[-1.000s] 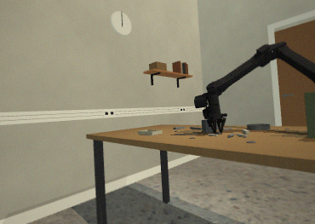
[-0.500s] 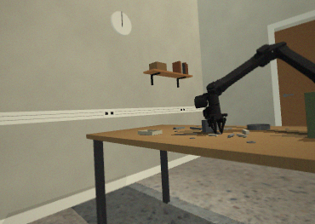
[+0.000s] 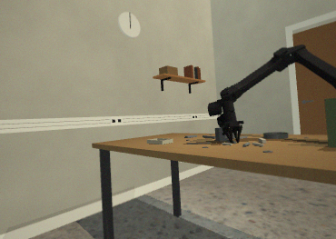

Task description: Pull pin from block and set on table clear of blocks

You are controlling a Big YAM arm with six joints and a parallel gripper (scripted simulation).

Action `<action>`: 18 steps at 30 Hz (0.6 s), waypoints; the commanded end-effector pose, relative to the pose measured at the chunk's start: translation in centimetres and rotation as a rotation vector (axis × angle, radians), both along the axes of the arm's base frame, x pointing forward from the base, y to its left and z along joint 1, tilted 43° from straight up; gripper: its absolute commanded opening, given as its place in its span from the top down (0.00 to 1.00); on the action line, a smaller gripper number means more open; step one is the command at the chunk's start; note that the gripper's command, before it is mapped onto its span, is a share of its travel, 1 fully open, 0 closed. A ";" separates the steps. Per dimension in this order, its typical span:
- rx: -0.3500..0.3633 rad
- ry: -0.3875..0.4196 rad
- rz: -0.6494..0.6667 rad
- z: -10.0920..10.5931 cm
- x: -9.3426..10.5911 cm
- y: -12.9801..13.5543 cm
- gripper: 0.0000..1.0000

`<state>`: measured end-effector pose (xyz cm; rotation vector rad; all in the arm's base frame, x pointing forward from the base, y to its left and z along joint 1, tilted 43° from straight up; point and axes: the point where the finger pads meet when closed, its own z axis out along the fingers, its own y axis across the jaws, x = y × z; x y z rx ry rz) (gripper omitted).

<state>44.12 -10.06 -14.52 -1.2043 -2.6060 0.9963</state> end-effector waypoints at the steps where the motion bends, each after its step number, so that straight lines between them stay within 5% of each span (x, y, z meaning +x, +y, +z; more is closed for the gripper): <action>1: -0.004 0.003 -0.011 0.6 -0.3 0.0 0.68; 18: -0.001 -0.029 0.007 2.1 0.9 1.7 0.68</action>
